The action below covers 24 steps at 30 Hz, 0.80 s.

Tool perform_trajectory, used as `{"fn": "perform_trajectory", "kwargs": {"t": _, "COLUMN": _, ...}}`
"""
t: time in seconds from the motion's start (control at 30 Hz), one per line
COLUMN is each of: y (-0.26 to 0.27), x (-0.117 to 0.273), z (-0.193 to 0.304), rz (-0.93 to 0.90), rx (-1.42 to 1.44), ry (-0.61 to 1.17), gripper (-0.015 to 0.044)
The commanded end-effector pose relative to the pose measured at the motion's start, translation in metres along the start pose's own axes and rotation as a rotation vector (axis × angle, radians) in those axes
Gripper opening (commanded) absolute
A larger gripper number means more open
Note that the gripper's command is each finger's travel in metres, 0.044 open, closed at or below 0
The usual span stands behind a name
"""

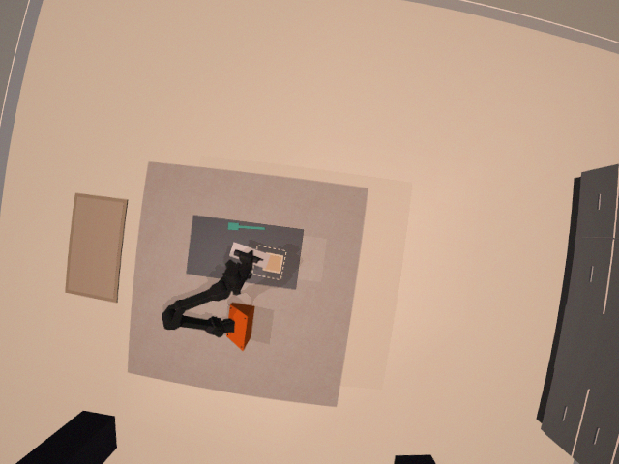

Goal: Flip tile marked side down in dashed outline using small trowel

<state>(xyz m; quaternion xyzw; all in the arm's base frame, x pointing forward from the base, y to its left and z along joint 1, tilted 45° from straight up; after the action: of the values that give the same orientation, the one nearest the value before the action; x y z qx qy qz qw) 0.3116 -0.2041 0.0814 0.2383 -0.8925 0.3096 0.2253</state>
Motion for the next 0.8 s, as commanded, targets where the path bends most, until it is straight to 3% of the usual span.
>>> {"fn": "perform_trajectory", "kwargs": {"t": 0.0, "y": -0.004, "x": -0.002, "z": 0.015, "rz": 0.003, "rx": 0.008, "ry": 0.01, "gripper": 0.0}}
{"fn": "perform_trajectory", "kwargs": {"t": 0.77, "y": -0.017, "x": -0.02, "z": 0.143, "rz": -0.014, "rx": 0.042, "ry": 0.006, "gripper": 0.0}}
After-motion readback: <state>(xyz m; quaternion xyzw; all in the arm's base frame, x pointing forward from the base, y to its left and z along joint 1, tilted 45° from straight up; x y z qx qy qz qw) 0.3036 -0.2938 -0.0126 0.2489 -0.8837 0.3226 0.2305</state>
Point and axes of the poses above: the point midway between the two fingers, 35 mm back from their tips, its own x axis back along the fingers, its own y axis across the jaws, z = x × y, the point moved 9 cm from there along x, back along the fingers, and after that the axes turned 1 degree about -x, right-handed, at the moved point
